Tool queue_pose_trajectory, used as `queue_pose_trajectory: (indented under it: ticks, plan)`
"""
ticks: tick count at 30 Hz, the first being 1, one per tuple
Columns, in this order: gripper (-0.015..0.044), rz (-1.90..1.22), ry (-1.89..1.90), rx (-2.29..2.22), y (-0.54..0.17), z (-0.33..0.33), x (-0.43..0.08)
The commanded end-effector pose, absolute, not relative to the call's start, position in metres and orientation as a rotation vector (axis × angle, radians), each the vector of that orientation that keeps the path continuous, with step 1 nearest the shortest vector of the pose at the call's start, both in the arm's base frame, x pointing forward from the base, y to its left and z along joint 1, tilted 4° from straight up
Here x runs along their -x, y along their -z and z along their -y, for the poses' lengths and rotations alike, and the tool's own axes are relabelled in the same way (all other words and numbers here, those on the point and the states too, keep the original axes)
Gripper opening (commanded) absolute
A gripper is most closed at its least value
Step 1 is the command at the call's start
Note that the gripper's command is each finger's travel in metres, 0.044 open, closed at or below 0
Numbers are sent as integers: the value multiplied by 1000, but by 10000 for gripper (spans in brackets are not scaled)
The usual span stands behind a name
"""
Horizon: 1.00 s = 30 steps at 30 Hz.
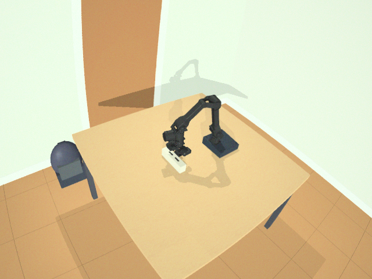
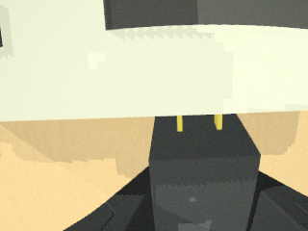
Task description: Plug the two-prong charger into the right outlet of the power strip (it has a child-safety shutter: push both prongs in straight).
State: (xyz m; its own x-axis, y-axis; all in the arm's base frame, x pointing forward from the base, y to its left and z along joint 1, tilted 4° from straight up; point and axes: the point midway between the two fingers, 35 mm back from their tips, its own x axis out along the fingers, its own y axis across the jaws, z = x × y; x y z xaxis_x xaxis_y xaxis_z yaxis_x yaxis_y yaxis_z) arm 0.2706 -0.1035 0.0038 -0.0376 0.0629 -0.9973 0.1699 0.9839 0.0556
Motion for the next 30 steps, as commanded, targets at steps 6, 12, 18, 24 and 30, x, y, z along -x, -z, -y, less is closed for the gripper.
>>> queue_pose_trajectory:
  ticks: [6, 12, 18, 24, 30]
  plan:
    - [0, -1602, 88, -186, -6, 104, -274]
    - [0, -1602, 88, -186, -7, 104, -274]
    - [0, -1602, 88, -186, -7, 104, -274]
    - [0, -1602, 88, -186, -7, 104, -275]
    - [0, -1602, 88, -186, -7, 104, -275]
